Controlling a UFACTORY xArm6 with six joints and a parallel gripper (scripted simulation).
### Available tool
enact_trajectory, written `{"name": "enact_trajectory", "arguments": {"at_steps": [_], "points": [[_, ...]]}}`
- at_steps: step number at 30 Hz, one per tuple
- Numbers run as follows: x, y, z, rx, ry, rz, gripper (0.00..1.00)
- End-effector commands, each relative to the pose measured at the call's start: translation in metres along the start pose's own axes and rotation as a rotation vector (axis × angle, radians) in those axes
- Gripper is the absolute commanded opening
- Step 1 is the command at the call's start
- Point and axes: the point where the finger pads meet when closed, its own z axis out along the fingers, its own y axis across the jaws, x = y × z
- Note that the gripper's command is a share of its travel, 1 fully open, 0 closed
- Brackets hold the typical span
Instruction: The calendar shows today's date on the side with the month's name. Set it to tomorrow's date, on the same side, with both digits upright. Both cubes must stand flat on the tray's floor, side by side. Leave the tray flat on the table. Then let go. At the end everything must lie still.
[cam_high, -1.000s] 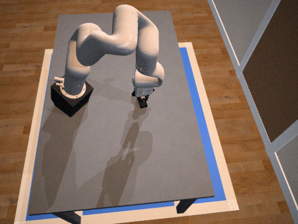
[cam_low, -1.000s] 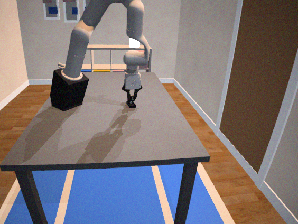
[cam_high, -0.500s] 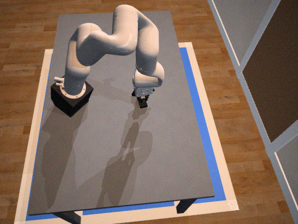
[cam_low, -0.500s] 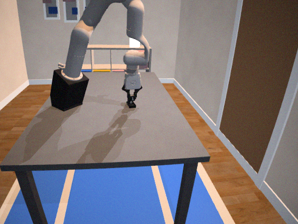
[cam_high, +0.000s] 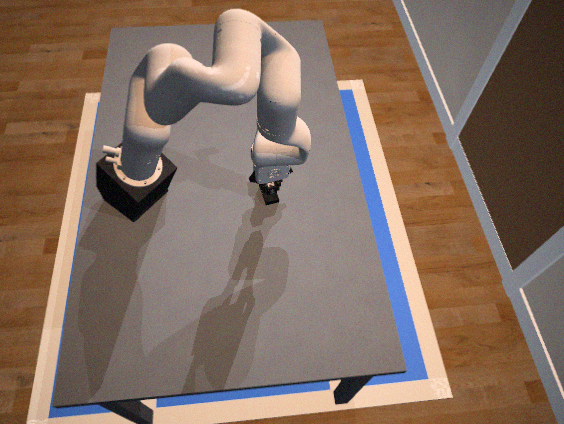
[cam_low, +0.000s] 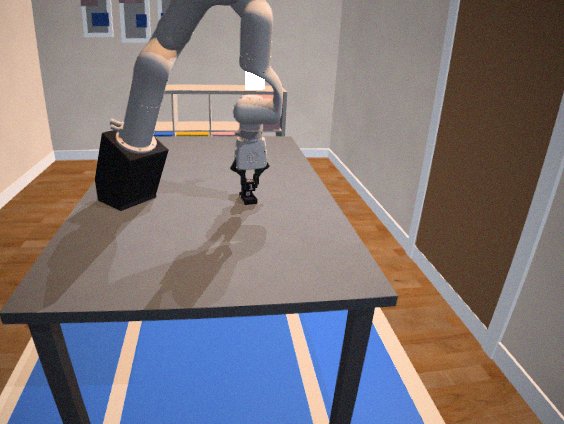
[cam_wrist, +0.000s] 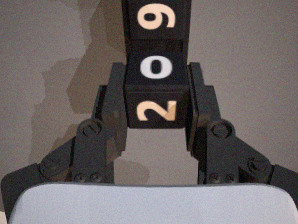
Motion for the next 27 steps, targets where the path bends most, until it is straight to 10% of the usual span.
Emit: {"name": "enact_trajectory", "arguments": {"at_steps": [1,27], "points": [[0.0,0.001,0.001,-0.002,0.0,0.0,0.29],[0.0,0.001,0.018,-0.002,0.0,0.0,0.29]]}}
